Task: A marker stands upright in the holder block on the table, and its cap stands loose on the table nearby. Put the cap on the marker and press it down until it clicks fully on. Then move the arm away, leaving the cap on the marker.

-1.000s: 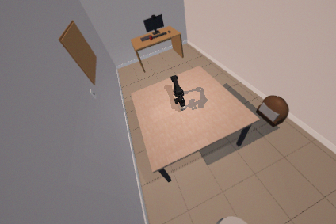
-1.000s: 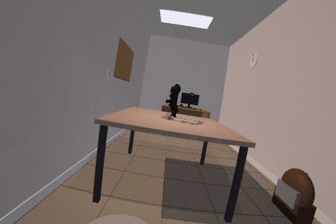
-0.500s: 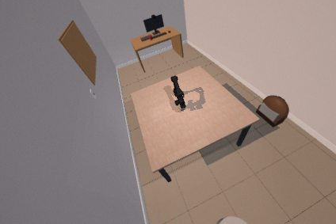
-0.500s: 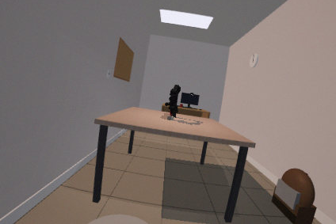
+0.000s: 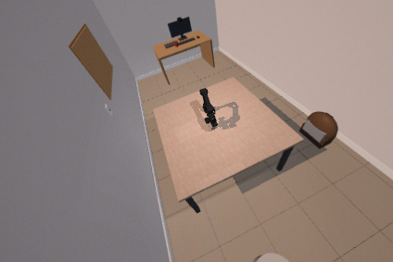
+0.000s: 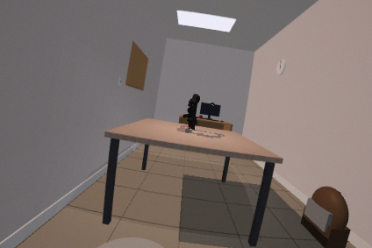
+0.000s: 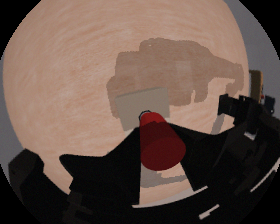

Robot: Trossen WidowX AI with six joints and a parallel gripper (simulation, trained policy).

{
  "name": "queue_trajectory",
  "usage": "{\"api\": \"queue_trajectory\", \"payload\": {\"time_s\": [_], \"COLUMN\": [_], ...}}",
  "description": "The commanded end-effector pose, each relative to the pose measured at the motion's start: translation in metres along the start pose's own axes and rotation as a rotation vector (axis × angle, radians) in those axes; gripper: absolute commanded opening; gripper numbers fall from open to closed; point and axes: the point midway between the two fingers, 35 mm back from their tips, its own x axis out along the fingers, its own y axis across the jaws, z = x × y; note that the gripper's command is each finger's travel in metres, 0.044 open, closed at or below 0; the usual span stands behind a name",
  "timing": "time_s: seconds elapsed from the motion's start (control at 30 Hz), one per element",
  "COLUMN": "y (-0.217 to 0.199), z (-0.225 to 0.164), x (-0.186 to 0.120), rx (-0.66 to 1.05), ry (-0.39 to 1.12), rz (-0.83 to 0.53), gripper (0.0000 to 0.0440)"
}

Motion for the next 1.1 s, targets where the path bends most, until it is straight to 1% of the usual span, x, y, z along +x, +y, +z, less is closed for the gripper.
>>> {"api": "queue_trajectory", "payload": {"time_s": [0.0,0.03,0.13,1.07], "y": [-0.002,-0.002,-0.008,0.002], "z": [-0.002,-0.002,-0.003,0.009], "x": [0.02,0.021,0.025,0.024], "rx": [-0.017,-0.019,-0.026,-0.114], "ry": [0.008,0.005,0.01,-0.051], "rz": [-0.042,-0.045,-0.063,0.024], "gripper": [0.0011,0.0037,0.0049,0.0094]}}
